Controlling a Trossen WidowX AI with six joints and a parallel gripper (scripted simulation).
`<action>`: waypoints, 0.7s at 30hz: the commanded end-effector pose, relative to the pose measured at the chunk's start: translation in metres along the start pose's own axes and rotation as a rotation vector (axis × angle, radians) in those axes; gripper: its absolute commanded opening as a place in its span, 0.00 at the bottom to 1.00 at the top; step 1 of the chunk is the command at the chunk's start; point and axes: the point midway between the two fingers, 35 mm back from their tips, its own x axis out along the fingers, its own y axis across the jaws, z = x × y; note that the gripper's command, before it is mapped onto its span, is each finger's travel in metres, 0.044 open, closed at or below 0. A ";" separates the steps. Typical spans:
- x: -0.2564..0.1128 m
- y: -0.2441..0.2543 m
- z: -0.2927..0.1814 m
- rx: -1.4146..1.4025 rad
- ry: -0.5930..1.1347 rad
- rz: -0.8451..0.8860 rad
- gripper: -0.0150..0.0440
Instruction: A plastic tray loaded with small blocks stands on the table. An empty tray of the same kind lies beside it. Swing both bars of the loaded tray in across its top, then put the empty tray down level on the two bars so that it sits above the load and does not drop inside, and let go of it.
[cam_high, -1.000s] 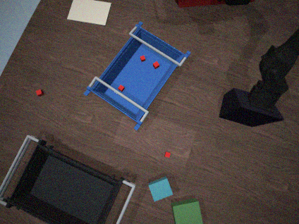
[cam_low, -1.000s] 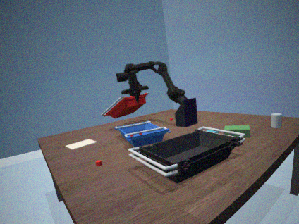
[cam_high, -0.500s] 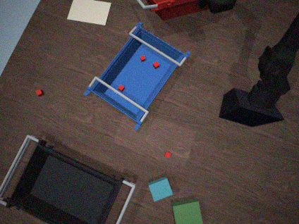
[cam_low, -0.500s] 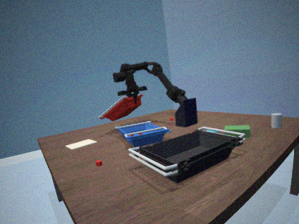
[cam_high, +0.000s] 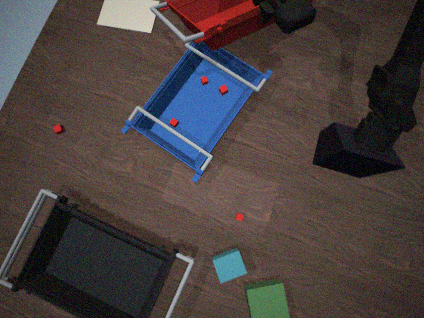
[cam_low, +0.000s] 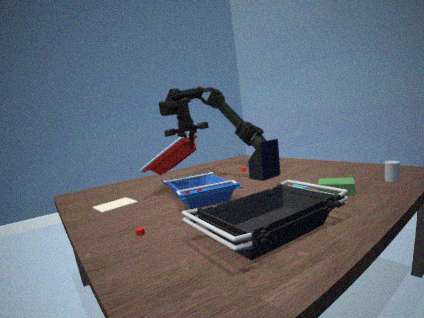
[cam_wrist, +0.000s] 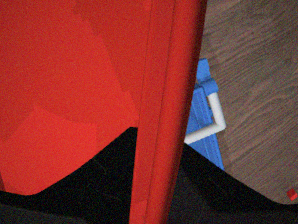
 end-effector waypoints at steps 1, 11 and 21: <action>-0.009 -0.001 -0.019 -0.035 0.024 0.028 0.25; -0.009 -0.019 -0.061 -0.157 0.010 0.035 0.25; -0.008 -0.042 -0.100 -0.278 -0.010 0.049 0.25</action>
